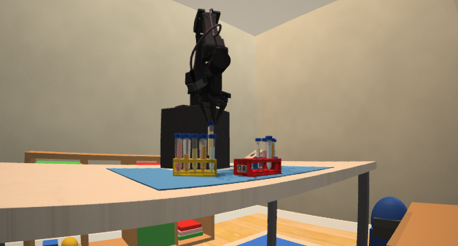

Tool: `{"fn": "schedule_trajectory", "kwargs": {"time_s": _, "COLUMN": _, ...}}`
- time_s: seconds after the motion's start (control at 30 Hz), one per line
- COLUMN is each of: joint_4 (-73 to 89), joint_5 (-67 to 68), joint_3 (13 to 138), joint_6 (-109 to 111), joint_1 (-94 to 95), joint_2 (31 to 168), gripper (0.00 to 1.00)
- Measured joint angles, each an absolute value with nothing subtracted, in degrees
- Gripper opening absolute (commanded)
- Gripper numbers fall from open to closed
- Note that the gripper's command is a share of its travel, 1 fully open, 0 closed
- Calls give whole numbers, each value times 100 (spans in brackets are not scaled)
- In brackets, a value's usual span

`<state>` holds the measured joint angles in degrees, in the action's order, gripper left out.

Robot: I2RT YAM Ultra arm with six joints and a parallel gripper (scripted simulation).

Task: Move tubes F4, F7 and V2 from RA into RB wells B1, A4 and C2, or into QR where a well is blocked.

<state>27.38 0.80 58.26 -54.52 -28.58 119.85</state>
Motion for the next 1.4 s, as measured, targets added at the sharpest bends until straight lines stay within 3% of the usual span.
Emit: {"fn": "schedule_trajectory", "kwargs": {"time_s": 1.4, "joint_4": 2445, "joint_5": 80, "joint_3": 5852, "joint_6": -5476, "joint_1": -2829, "joint_2": 12326, "gripper": 0}}
